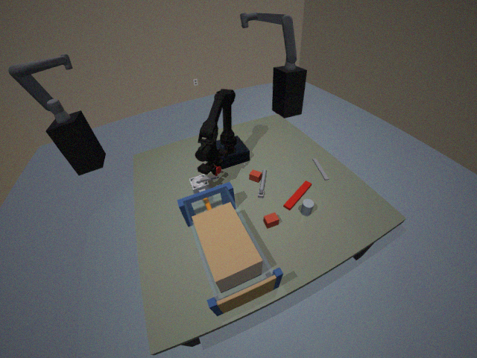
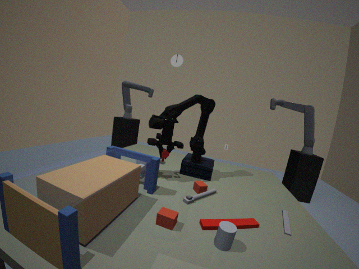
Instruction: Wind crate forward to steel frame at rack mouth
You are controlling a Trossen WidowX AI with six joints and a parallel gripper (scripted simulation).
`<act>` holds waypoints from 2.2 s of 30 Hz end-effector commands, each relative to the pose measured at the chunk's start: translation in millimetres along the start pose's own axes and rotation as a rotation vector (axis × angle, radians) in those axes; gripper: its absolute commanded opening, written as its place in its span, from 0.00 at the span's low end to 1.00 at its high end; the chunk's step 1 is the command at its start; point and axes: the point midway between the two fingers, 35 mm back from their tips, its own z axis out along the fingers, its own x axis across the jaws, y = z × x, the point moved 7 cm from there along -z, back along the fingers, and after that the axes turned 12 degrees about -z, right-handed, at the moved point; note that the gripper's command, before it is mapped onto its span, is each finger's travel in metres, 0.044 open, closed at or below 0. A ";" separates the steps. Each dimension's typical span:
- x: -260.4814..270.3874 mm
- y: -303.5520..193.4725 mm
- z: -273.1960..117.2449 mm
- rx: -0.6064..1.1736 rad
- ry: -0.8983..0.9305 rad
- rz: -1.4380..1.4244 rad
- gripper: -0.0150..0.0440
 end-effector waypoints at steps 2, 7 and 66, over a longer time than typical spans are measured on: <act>-10.9 10.1 0.9 -0.017 -0.025 0.013 0.25; -14.6 14.4 0.8 -0.017 -0.025 0.013 0.25; -37.0 73.0 -0.8 -0.023 -0.027 0.013 0.25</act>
